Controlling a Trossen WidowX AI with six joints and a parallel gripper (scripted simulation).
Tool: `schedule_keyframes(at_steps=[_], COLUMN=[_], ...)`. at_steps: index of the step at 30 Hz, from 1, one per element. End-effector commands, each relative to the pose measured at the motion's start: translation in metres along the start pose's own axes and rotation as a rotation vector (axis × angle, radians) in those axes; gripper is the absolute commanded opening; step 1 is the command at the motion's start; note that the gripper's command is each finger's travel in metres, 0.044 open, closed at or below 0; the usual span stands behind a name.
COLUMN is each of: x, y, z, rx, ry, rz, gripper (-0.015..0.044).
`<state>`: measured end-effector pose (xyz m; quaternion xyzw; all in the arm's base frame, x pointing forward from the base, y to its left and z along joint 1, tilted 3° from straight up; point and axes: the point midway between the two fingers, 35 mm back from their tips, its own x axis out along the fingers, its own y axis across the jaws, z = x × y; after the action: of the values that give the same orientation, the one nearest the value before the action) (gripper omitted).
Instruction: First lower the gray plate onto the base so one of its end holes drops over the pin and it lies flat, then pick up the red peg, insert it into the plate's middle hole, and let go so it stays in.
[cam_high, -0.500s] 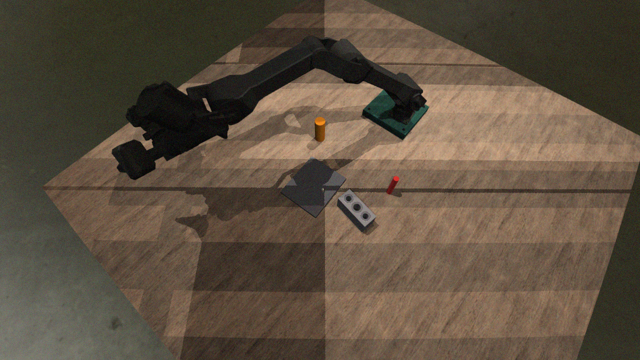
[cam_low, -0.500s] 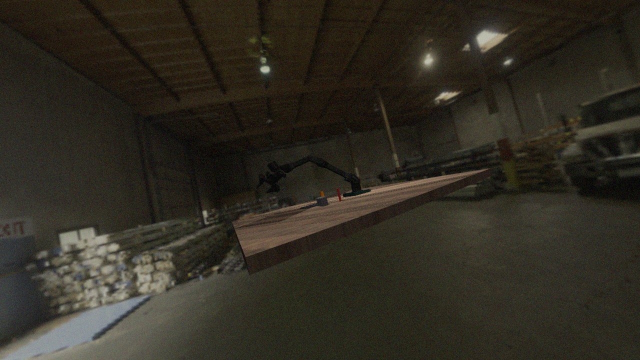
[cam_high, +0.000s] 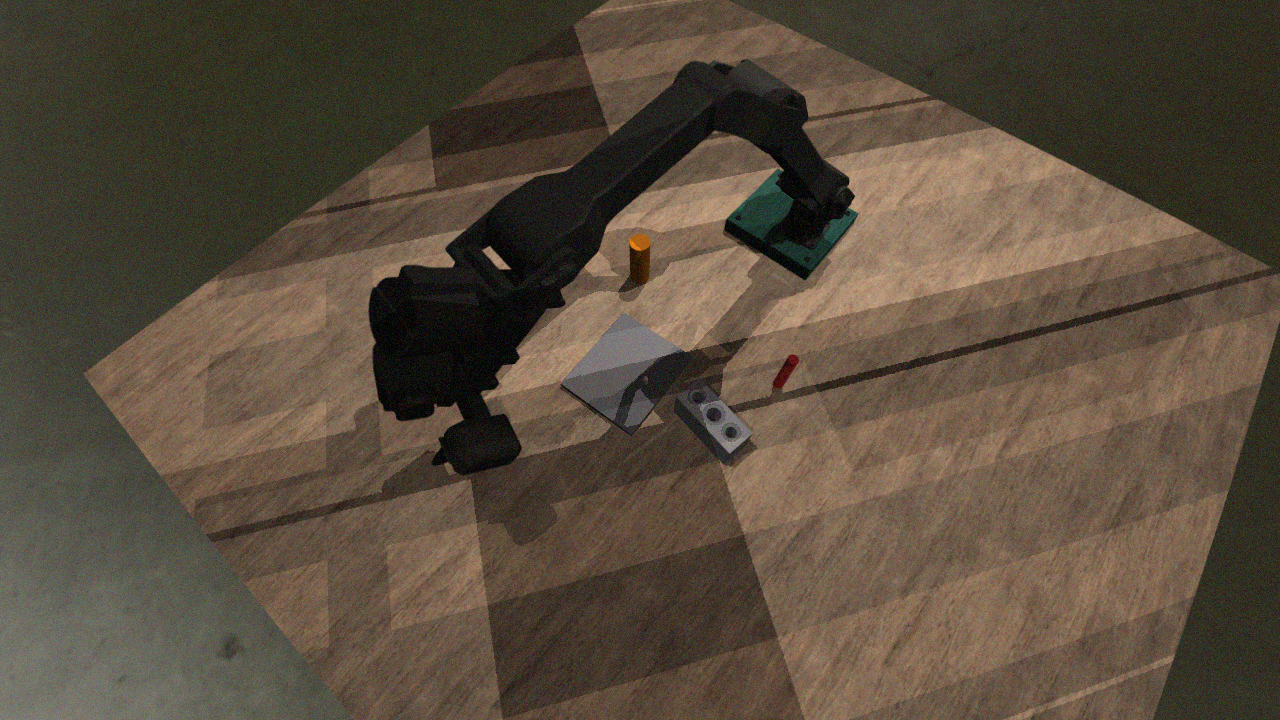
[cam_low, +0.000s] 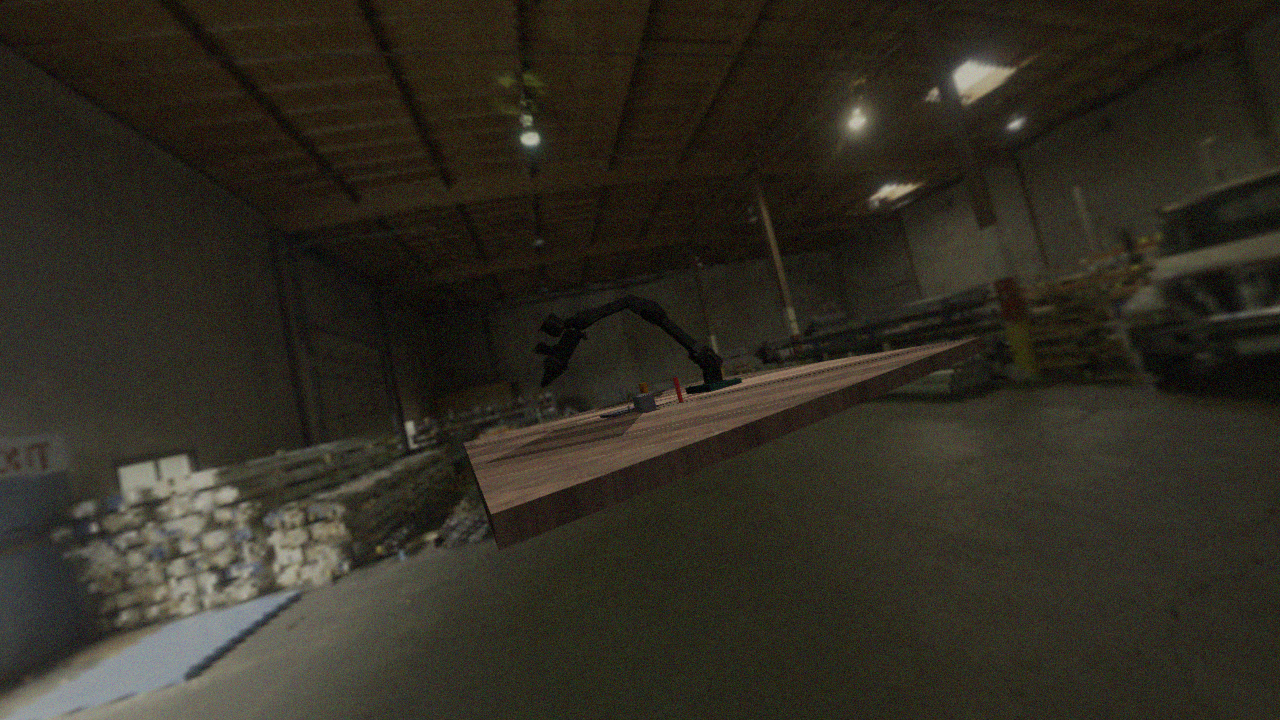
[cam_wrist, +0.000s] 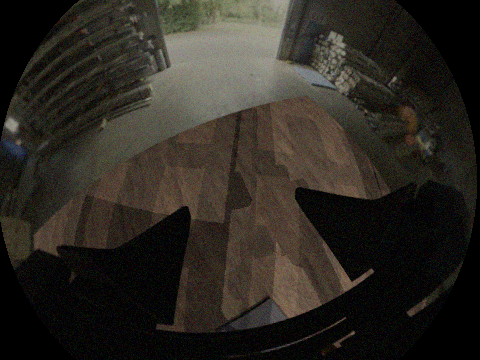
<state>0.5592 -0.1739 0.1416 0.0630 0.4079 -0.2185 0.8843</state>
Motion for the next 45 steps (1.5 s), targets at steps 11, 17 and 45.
schedule_keyframes(at_steps=[11,17,45], x=[-0.120,-0.166,-0.126], y=[0.106,0.114,0.116], z=[-0.168,-0.214,-0.261], rx=[-1.302,-1.643,-1.649], ry=[0.423,0.489,0.490], rz=[0.480,0.687,0.692], gripper=[0.0440,0.0440,0.0440])
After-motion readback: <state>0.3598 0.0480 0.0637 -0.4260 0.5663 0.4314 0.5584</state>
